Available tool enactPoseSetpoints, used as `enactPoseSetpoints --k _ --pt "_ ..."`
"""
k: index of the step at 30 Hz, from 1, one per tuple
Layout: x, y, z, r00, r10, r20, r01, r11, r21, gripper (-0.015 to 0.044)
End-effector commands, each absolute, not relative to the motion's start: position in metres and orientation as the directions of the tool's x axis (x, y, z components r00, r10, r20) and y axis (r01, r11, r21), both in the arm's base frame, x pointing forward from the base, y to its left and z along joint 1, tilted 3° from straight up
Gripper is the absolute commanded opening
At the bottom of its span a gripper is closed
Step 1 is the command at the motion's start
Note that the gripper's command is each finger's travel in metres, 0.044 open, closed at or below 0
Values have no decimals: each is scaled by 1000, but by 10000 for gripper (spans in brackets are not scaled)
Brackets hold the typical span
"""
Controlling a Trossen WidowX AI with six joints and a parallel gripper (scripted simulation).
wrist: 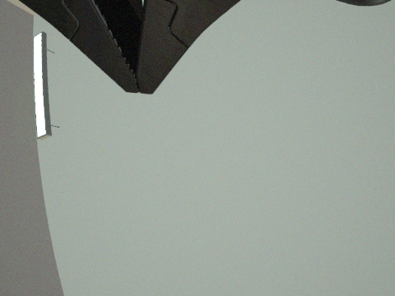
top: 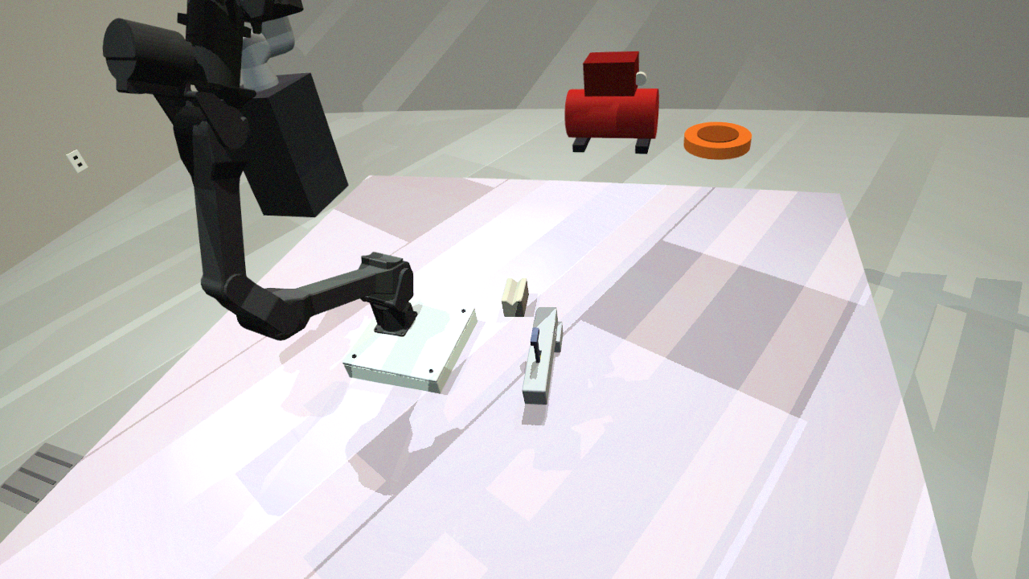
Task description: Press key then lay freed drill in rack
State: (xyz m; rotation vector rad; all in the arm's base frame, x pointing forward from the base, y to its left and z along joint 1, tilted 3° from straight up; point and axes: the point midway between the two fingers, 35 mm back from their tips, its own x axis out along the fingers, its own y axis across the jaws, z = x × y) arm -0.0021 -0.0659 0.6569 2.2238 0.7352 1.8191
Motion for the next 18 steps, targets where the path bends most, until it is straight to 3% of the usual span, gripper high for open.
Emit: enactPoseSetpoints --k 1,7,13,18 --pt "8 -11 648 209 581 787 103 -813 573 0" --pt "38 66 625 362 698 618 -167 -604 779 0" --pt "97 130 580 562 736 378 -341 -210 916 0" --pt "158 158 530 710 688 149 -361 174 916 0"
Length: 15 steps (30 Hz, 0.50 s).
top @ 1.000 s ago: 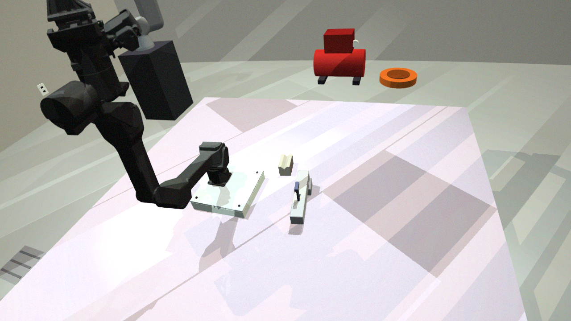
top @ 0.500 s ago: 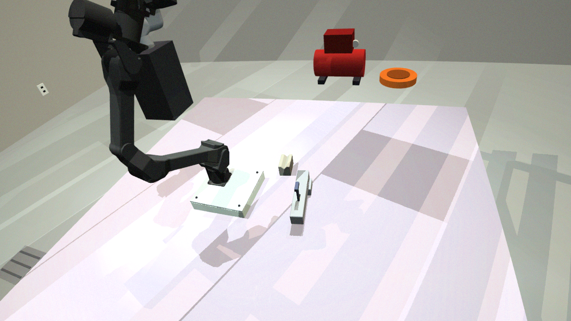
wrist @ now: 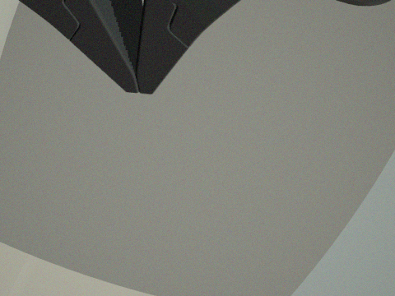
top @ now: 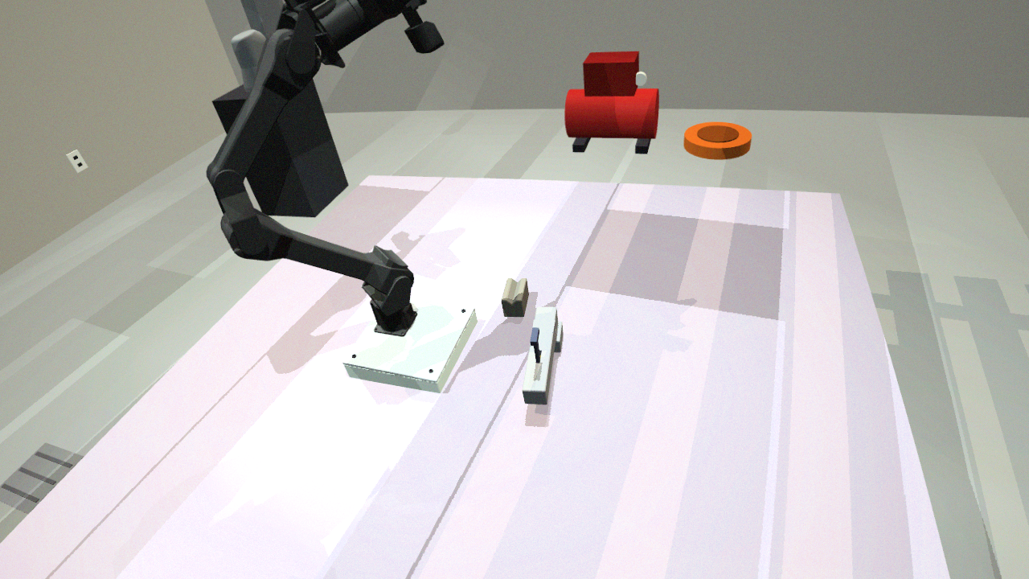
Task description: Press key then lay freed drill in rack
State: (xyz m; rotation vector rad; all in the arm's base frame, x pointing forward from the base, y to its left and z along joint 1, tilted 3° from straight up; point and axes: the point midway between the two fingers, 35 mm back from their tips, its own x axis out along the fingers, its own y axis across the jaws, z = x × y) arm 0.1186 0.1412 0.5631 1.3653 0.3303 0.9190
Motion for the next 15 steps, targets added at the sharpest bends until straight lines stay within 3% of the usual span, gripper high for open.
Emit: enactPoseSetpoints --k 1,8,15 --pt "170 161 519 735 671 101 -351 248 903 0" --pt "252 154 433 840 487 -240 -199 688 697 0" --pt "311 108 339 786 249 -566 -30 930 367 0"
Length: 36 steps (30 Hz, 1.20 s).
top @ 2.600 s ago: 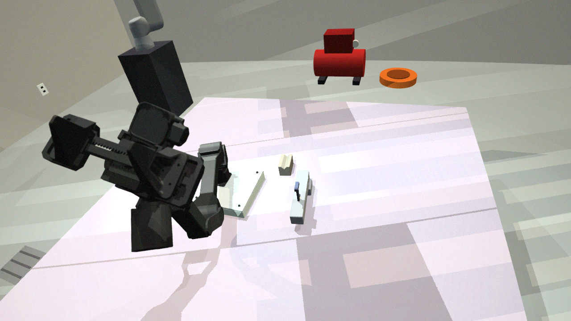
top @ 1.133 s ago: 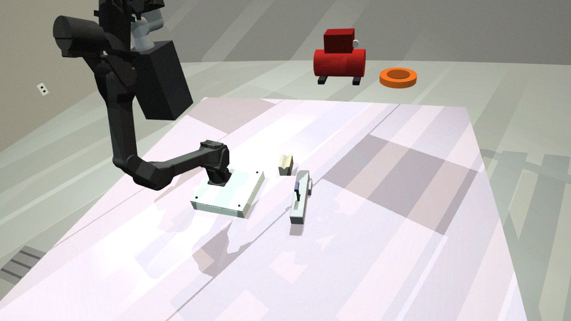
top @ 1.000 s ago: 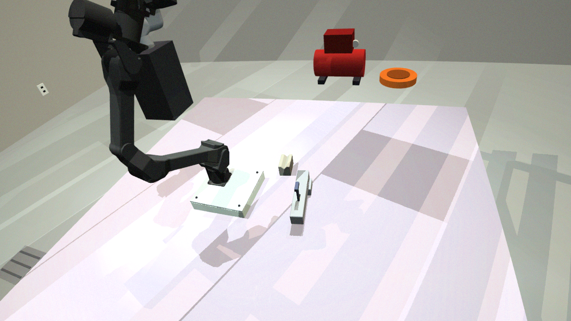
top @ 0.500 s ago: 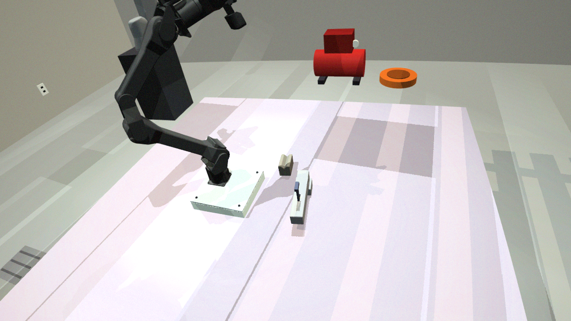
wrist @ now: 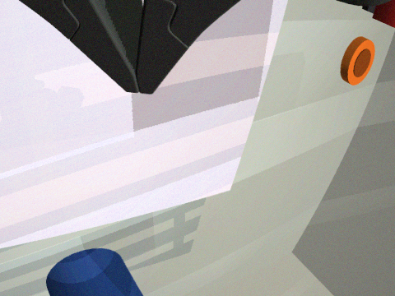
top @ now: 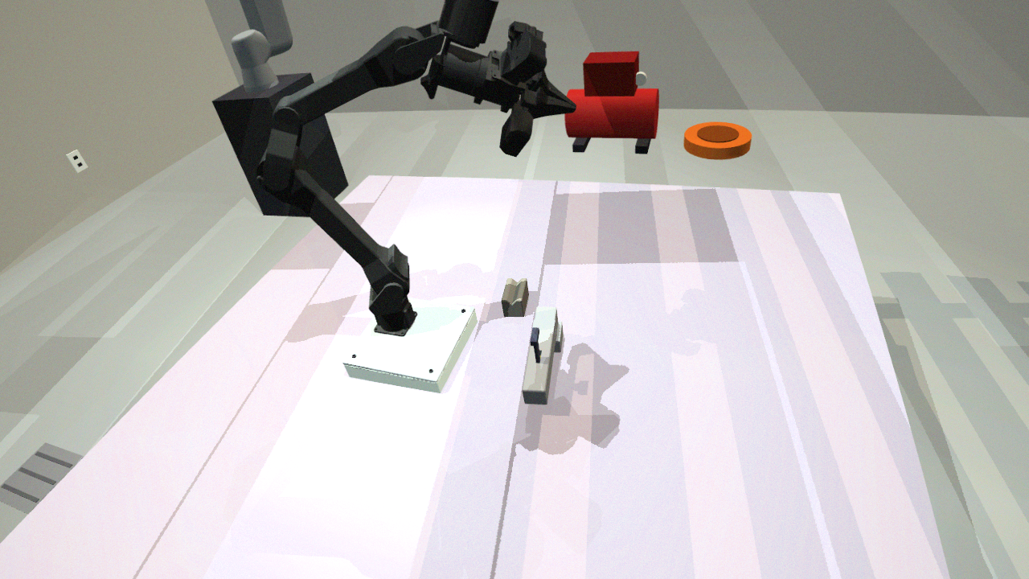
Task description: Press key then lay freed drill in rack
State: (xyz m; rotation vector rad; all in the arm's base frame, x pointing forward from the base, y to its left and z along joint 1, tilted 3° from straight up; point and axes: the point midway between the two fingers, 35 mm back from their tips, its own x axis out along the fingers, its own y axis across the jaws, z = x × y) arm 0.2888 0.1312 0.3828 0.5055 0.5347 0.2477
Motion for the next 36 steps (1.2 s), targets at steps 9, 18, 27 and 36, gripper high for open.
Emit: enactPoseSetpoints --k 9,18,27,36 --pt "329 12 220 461 -2 -888 -1 1000 -3 0" --pt "292 -62 142 63 -28 -998 -125 991 -36 0" --pt "293 -62 142 72 -33 -997 -117 992 -42 0" --pt "293 -63 129 64 -28 -998 -125 991 -36 0"
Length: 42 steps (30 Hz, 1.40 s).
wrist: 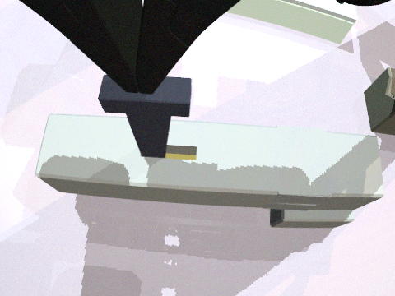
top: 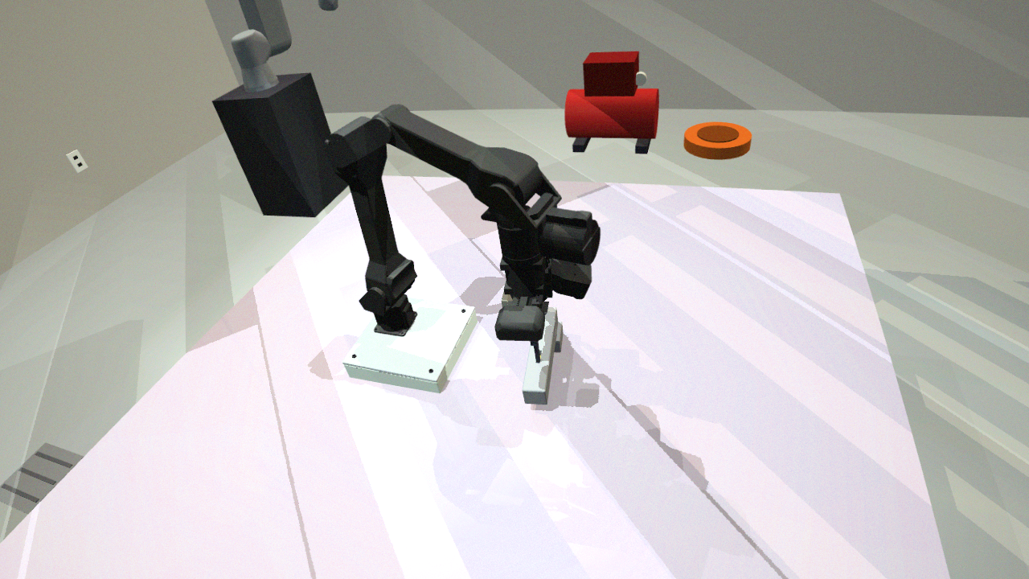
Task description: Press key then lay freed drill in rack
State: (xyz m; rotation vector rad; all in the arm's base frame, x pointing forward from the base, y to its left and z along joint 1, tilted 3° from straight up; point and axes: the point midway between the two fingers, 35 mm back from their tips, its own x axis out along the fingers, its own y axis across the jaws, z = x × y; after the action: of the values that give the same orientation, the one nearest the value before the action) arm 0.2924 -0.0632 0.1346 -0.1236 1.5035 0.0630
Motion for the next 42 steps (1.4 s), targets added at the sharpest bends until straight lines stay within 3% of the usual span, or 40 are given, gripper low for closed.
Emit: enactPoseSetpoints --k 1,42 --pt "292 -63 128 63 -28 -998 -125 991 -36 0" --pt "290 -63 114 63 -28 -998 -125 991 -36 0"
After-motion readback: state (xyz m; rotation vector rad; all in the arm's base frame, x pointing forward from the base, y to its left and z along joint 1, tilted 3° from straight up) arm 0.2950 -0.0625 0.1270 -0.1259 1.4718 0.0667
